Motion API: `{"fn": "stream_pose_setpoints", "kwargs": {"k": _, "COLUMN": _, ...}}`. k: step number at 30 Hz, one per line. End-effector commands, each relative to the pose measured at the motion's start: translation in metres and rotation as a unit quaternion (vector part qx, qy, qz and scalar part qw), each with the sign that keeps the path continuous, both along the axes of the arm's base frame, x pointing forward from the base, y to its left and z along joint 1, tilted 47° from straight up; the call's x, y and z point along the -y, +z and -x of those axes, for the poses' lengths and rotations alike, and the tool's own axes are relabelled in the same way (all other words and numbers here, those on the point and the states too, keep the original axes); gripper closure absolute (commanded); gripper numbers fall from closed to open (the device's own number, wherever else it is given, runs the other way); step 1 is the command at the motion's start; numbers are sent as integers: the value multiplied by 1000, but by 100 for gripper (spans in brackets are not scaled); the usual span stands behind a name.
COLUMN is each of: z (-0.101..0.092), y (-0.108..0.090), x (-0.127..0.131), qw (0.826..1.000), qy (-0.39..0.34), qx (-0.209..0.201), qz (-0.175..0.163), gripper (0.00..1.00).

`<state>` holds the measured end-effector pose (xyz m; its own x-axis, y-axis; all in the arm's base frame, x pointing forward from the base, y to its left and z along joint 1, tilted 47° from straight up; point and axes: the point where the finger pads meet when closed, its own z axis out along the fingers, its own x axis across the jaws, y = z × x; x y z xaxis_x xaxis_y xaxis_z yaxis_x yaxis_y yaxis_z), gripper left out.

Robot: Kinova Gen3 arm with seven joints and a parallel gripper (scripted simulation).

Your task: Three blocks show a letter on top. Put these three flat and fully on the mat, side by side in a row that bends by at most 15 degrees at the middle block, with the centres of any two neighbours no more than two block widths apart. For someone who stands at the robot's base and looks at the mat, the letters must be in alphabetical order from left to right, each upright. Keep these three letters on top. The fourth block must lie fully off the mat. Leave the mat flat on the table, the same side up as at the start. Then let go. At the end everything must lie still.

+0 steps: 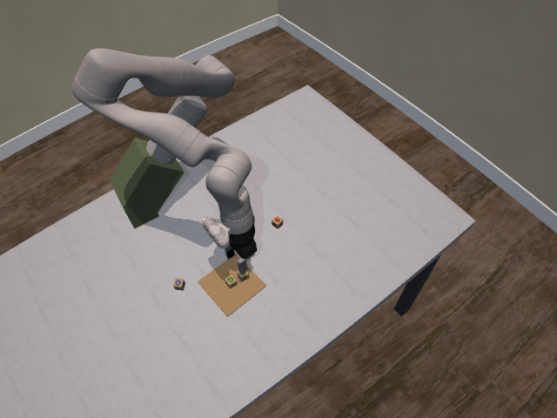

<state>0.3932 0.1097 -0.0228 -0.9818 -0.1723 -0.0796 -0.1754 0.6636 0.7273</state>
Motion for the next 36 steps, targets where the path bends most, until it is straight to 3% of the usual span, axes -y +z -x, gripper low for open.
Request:
{"fn": "stream_pose_setpoints", "kwargs": {"k": 1, "z": -1, "y": -2, "x": 3, "qw": 1000, "qy": 4, "qx": 7, "qz": -2, "gripper": 0}}
{"fn": "stream_pose_setpoints", "kwargs": {"k": 23, "z": -5, "y": -22, "x": 26, "qw": 986, "qy": 109, "qx": 123, "qz": -9, "gripper": 0}}
{"fn": "stream_pose_setpoints", "kwargs": {"k": 36, "z": -5, "y": -42, "x": 48, "qw": 945, "qy": 221, "qx": 243, "qz": -17, "gripper": 0}}
